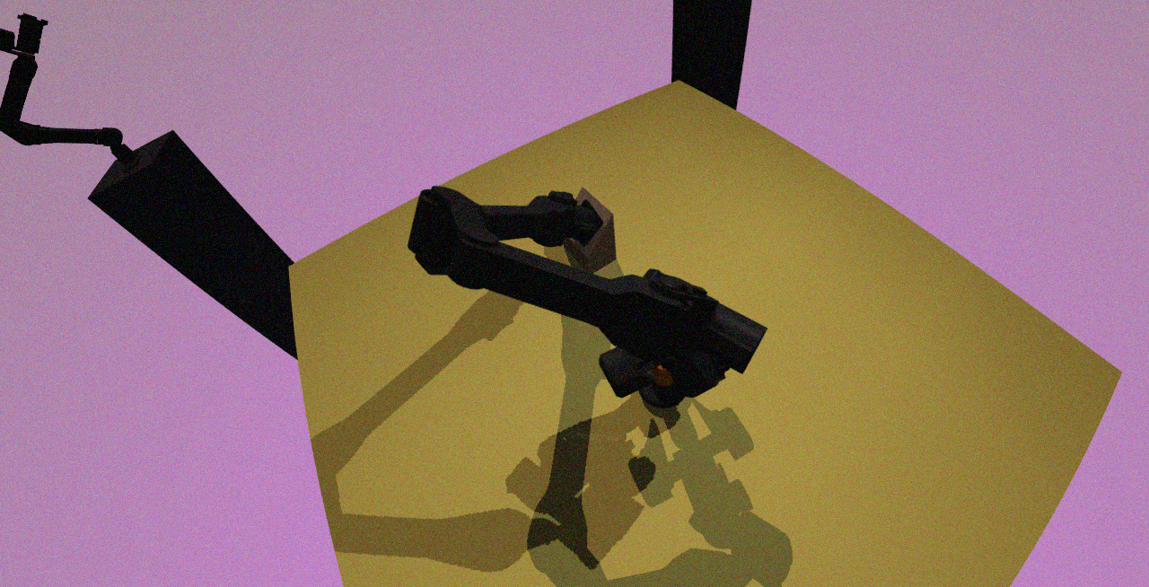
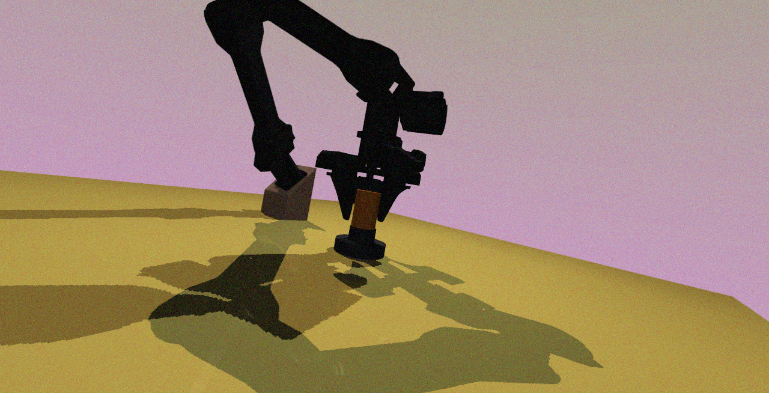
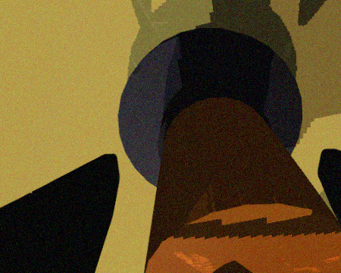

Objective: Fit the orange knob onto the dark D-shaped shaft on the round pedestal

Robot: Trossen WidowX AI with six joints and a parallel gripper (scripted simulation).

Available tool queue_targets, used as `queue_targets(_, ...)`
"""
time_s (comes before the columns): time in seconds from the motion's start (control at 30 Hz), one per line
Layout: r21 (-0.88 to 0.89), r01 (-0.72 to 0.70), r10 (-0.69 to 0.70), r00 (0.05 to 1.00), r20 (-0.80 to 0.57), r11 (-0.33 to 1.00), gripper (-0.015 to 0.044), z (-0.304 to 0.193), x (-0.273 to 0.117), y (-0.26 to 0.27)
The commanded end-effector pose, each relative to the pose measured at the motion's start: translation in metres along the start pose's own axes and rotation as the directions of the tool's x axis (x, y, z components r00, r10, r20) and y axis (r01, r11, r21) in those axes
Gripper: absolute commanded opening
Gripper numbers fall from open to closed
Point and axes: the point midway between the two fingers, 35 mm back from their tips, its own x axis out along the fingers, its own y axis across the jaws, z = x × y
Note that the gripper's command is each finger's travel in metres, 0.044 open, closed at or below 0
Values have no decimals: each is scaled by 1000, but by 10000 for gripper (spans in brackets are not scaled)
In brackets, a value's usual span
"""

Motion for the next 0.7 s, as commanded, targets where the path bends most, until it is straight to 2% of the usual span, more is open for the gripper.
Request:
queue_targets(0.0, 2, 0, 0, 1000, 0, 1000, 440, 0, 0, 0)
queue_targets(0.23, 2, -1, 1, 1000, 0, 1000, 440, 0, -3, 0)
queue_targets(0.47, -2, -4, 4, 1000, -2, 1000, 440, 0, -93, 1)
queue_targets(0.67, -1, -4, 4, 1000, -2, 1000, 440, 3, -96, 2)
